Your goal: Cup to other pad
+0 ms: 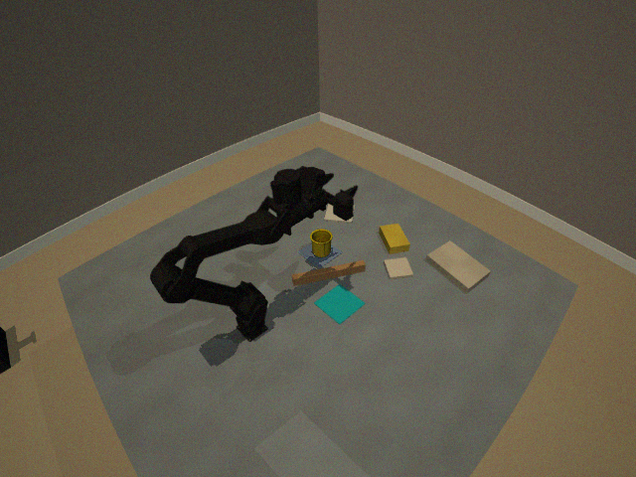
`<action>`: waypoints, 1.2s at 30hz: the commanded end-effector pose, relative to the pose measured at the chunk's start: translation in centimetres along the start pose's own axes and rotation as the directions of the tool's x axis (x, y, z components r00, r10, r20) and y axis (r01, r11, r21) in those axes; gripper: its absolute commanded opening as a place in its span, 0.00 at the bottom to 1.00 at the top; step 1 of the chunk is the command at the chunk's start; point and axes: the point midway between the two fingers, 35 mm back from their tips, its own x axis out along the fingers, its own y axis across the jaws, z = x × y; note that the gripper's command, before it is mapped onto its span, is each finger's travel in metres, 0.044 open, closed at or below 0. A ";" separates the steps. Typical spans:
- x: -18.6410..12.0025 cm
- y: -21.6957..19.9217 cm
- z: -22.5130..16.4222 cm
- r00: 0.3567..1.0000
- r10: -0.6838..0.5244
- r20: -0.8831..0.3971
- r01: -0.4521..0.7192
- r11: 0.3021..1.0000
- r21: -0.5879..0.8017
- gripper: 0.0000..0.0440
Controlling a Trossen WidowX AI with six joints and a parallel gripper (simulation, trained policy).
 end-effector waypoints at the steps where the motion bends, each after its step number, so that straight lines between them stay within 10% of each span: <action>1: 0.0 0.1 0.0 1.000 0.002 -0.001 -0.002 1.000 0.000 0.85; 13: 0.8 0.4 1.0 0.999 0.004 -0.051 -0.003 0.999 0.035 0.16; 36: 3.0 2.4 2.0 0.964 0.051 -0.261 0.022 0.963 0.270 0.32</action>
